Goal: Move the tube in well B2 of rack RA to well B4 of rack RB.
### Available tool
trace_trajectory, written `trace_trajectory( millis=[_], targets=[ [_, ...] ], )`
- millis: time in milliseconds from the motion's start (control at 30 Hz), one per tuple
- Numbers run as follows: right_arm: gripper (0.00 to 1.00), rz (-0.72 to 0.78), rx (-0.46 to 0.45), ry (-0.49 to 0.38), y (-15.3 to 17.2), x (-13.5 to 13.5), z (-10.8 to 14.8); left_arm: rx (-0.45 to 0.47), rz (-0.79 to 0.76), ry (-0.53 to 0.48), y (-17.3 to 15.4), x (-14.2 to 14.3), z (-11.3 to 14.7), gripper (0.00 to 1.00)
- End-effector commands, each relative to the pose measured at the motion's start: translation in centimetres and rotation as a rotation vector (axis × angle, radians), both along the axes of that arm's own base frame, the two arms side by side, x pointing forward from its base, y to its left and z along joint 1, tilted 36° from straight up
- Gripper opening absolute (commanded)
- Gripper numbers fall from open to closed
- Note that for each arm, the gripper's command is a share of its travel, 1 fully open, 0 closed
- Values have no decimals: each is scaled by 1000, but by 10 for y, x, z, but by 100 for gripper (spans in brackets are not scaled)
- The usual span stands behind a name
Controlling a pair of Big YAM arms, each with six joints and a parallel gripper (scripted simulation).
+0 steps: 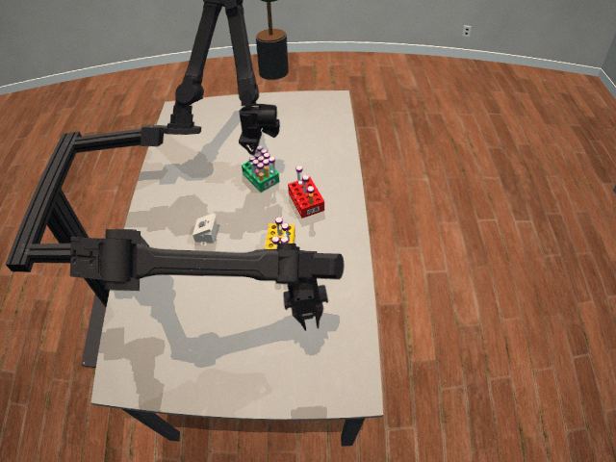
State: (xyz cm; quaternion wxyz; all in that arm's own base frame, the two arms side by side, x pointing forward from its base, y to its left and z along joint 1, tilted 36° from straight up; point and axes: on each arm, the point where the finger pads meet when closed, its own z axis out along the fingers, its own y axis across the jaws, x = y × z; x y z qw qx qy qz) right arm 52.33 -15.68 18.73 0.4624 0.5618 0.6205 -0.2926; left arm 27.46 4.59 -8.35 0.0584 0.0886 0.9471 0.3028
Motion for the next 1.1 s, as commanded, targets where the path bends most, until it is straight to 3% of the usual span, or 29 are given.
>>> trace_trajectory(
  millis=[0, 1067],
  targets=[
    [30, 3, -1, -29, 2, 7, 12, 3, -2, 18, 3, -2, -4, 0],
    [30, 3, -1, -29, 2, 7, 12, -7, -9, -27, -16, 11, 19, 0]
  ],
)
